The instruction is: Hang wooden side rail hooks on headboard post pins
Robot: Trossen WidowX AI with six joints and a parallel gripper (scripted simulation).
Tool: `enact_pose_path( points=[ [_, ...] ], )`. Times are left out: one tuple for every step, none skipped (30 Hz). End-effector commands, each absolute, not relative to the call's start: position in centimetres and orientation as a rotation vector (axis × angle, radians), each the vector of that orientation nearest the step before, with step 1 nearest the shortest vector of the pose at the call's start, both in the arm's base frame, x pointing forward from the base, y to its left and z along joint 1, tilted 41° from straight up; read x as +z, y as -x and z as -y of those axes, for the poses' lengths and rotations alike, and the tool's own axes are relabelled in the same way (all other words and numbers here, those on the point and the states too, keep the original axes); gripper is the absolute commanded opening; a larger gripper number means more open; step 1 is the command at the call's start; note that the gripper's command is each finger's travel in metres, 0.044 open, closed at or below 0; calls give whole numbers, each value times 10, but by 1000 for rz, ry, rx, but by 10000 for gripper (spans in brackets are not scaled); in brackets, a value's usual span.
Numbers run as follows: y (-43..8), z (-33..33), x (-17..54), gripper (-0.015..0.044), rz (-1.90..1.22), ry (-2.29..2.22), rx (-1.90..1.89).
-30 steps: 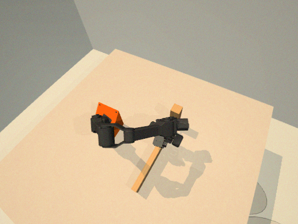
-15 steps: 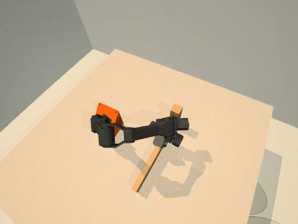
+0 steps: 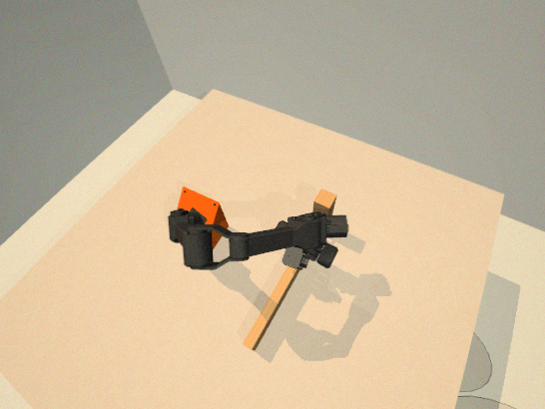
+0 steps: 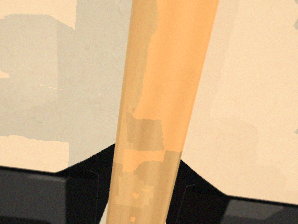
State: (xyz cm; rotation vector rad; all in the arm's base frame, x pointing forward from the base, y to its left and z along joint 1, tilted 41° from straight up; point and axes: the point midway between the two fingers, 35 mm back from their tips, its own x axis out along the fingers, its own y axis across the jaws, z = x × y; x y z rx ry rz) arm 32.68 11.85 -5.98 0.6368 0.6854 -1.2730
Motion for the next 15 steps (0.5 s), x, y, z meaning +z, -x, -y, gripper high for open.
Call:
enact_pose_path(
  points=[
    [-326,-125,-58,0,-688,-640,-1260],
    [-326,-125,-58,0,-688,-640,-1260],
    [-326,-125,-59,0,-688,-640,-1260],
    [-326,-125,-59,0,-688,-640,-1260],
    [-326,-125,-59,0,-688,-640,-1260],
    [-326,-125,-59,0,-688,-640,-1260],
    [-326,-125,-59,0,-688,-640,-1260],
    [-326,-125,-59,0,-688,-640,-1260],
    [-326,-125,-60,0,-688,-640,-1260],
    [-326,-125,-60,0,-688,-640,-1260],
    [-326,-125,-60,0,-688,-640,-1260],
    [-326,-125,-60,0,-688,-640,-1260],
    [-326,-125,-60,0,-688,-640,-1260],
    [-326,-125,-60,0,-688,-640,-1260],
    [-326,-125,-60,0,-688,-640,-1260]
  ],
)
